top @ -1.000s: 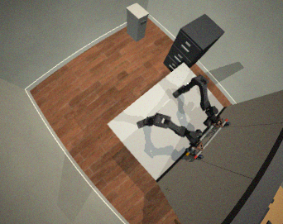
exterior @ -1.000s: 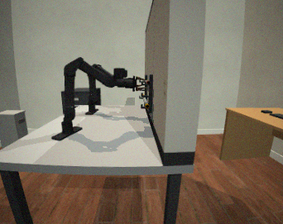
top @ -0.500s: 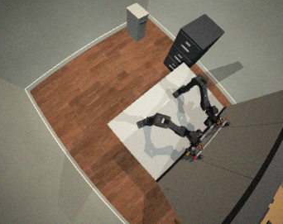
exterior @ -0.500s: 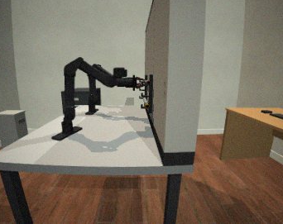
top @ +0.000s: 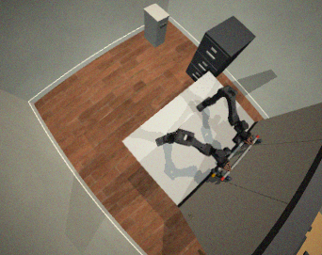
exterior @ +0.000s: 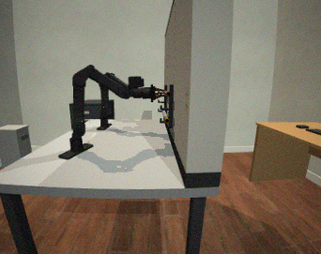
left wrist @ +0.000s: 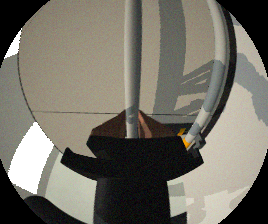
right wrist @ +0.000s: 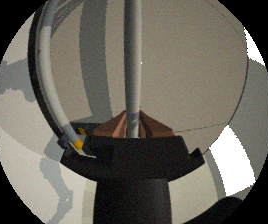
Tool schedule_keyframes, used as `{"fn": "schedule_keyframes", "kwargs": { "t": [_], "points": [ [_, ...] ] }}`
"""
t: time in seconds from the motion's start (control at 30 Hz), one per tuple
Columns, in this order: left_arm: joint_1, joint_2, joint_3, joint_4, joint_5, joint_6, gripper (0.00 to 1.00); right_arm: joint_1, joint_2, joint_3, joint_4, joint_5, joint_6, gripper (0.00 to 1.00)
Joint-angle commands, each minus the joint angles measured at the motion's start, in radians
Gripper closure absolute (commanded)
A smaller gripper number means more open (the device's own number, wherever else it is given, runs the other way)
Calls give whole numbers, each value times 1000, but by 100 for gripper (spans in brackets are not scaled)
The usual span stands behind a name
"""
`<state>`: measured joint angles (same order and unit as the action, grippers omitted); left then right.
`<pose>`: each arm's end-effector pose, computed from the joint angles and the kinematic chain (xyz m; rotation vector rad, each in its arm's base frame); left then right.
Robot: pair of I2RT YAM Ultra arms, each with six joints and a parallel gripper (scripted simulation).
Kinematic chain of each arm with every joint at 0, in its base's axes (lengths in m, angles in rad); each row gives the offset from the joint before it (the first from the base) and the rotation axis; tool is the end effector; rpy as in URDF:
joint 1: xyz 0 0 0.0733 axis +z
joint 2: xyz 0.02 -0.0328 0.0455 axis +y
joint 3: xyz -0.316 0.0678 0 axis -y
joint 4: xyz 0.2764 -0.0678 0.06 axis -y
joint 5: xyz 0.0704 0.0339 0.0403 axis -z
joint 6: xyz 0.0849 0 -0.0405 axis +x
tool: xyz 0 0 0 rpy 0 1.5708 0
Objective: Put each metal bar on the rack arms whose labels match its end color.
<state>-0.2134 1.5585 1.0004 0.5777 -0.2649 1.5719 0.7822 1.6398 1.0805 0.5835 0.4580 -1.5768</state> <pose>0.4297 -0.0693 0.3421 1.1678 1.2345 1.2533 0.3480 0.2944 0.3416 -1.3244 0.9569 -0.9716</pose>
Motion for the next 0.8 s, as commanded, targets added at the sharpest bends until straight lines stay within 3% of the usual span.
{"fn": "schedule_keyframes", "kwargs": {
  "t": [0.0, 0.27, 0.77],
  "points": [
    [11, 7, 24, -35, 4, 0, 88, -7, 4, 24, -42, -7, 5, 89],
    [11, 7, 24, -35, 4, 0, 100, -7, 4, 24, -42, -7, 5, 100],
    [7, -10, 8, -36, 1, 0, 100, -1, -12, 8, -41, -1, 5, 100]
  ]
}}
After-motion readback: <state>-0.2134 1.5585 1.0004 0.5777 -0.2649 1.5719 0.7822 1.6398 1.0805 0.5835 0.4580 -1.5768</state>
